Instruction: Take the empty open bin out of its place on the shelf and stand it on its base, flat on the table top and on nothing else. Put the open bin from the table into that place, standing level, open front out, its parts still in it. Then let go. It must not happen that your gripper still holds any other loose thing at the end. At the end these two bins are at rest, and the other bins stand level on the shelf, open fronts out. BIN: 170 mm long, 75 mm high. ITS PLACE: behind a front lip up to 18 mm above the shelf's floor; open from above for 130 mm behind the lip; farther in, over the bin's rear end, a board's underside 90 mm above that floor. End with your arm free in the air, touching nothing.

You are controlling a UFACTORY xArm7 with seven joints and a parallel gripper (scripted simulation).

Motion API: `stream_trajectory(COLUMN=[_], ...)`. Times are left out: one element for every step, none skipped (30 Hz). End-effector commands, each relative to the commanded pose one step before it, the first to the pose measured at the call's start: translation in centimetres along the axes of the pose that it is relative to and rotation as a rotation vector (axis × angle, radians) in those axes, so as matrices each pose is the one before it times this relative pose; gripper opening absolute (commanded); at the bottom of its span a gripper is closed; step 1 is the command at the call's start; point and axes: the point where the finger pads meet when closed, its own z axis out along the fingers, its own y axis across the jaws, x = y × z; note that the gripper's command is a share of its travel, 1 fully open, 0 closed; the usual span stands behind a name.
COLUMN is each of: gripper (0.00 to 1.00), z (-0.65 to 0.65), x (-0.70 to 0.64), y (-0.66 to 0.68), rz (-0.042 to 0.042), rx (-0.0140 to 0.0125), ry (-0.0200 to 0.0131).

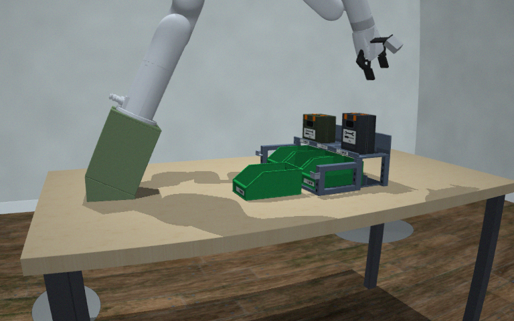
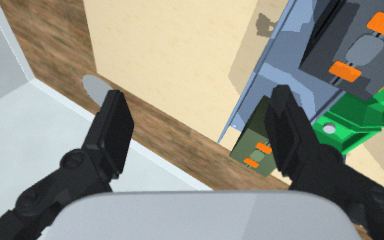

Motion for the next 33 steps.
stream_trajectory(gripper=[1.0,1.0,1.0,1.0,1.0,1.0,1.0,1.0,1.0,1.0,1.0,1.0,1.0,1.0,1.0,1.0,1.0,1.0,1.0,1.0,1.0,1.0,1.0,1.0,1.0,1.0,1.0,1.0,1.0,1.0,1.0,1.0,1.0], z=[-0.487,-0.048,-0.046,-0.043,0.0,0.0,-0.04,-0.037,-0.034,-0.031,0.0,-0.028,-0.025,0.0,-0.022,0.0,0.0,-0.018,0.0,-0.014,0.0,0.0,0.0,-0.011,-0.007,0.0,-0.003,0.0,0.0,0.0,0.004,0.0,0.008], x=[-1.622,-0.378,-0.373,-0.367,0.0,0.0,-0.36,-0.352,-0.342,-0.332,0.0,-0.321,-0.309,0.0,-0.296,0.0,0.0,-0.282,0.0,-0.266,0.0,0.0,0.0,-0.251,-0.234,0.0,-0.216,0.0,-0.198,0.0,-0.179,0.0,-0.16], y=[0.774,0.289,0.306,0.322,0.0,0.0,0.338,0.354,0.37,0.386,0.0,0.401,0.416,0.0,0.43,0.0,0.0,0.444,0.0,0.457,0.0,0.0,0.0,0.469,0.481,0.0,0.492,0.0,0.502,0.0,0.511,0.0,0.519], rz=[0.10046,0.0237,0.02387,0.02402,0.0,0.0,0.02417,0.0243,0.02442,0.02454,0.0,0.02464,0.02474,0.0,0.02482,0.0,0.0,0.0249,0.0,0.02496,0.0,0.0,0.0,0.02502,0.02506,0.0,0.0251,0.0,0.02513,0.0,0.02515,0.0,0.02515], rx=[-0.01689,-0.0047,-0.00489,-0.00508,0.0,0.0,-0.00526,-0.00543,-0.00559,-0.00575,0.0,-0.00589,-0.00602,0.0,-0.00614,0.0,0.0,-0.00625,0.0,-0.00635,0.0,0.0,0.0,-0.00643,-0.00649,0.0,-0.00654,0.0,-0.00658,0.0,-0.0066,0.0,-0.0066], ry=[-0.0092,-0.00382,-0.00365,-0.00346,0.0,0.0,-0.00326,-0.00305,-0.00283,-0.00259,0.0,-0.00234,-0.00208,0.0,-0.00181,0.0,0.0,-0.00153,0.0,-0.00124,0.0,0.0,0.0,-0.00095,-0.00065,0.0,-0.00034,0.0,-0.00003,0.0,0.00029,0.0,0.00061])
